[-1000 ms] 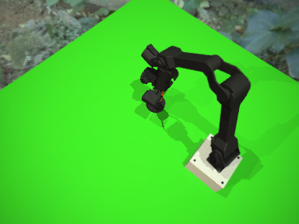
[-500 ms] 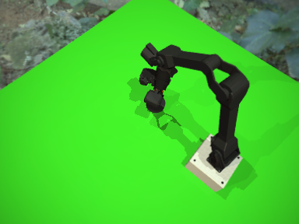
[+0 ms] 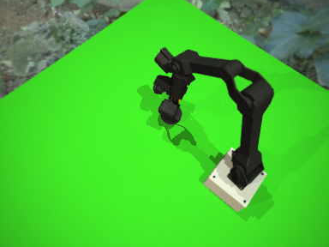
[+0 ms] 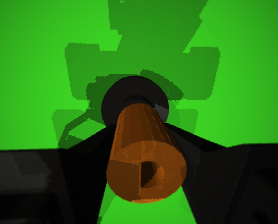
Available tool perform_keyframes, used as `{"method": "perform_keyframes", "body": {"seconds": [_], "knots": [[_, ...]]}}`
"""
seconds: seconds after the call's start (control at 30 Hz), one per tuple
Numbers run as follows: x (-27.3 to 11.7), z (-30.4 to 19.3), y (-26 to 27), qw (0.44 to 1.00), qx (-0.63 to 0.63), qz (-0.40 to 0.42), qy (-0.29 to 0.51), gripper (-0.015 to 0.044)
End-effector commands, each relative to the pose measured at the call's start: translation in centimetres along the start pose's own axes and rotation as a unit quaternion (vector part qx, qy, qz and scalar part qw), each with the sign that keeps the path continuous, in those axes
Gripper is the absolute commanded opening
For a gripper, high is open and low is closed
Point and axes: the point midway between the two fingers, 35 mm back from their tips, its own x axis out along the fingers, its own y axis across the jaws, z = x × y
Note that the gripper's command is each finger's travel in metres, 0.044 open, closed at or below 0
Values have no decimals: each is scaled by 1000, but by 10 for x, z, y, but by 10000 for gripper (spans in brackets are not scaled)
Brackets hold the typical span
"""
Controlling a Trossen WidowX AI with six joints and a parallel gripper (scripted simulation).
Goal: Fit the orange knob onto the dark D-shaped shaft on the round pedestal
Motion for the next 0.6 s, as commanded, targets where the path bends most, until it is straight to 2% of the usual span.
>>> {"method": "perform_keyframes", "body": {"seconds": [0.0,0.17,0.33,0.57], "knots": [[-3,2,-2,1000,-2,-4,-5,0],[-5,2,-1,1000,-15,-4,-5,0],[-7,-1,0,995,-101,-4,-4,0],[-4,-3,1,994,-106,-4,-4,0]]}}
